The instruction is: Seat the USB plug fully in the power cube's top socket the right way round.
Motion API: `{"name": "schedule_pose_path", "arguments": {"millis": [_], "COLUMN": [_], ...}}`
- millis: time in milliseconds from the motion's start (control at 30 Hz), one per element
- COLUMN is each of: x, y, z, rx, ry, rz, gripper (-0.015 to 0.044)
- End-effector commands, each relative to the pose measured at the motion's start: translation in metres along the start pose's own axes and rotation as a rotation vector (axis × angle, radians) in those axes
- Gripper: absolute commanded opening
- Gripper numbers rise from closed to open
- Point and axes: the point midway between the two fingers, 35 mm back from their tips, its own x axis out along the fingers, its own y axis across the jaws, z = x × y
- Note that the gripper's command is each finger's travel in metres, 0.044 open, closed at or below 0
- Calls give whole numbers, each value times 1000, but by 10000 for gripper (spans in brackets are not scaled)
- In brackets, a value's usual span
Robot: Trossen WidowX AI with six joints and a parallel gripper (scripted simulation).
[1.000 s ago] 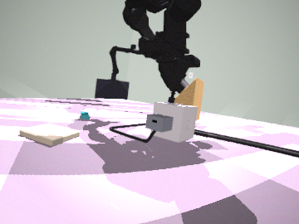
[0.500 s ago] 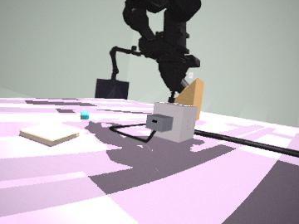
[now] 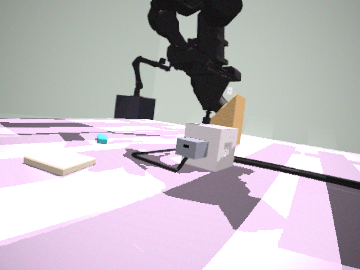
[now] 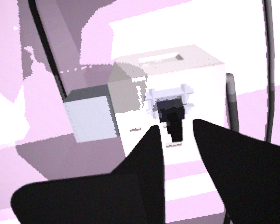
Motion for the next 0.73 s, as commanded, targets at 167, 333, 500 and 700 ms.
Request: {"name": "schedule_pose_path", "arguments": {"millis": [167,333,500,700], "x": [0,0,-5,-11], "y": [0,0,0,0], "z": [0,0,-1,-1], "rx": [0,0,0,0], "ry": [0,0,0,1], "rz": [0,0,0,0], "gripper": [95,95,95,95]}}
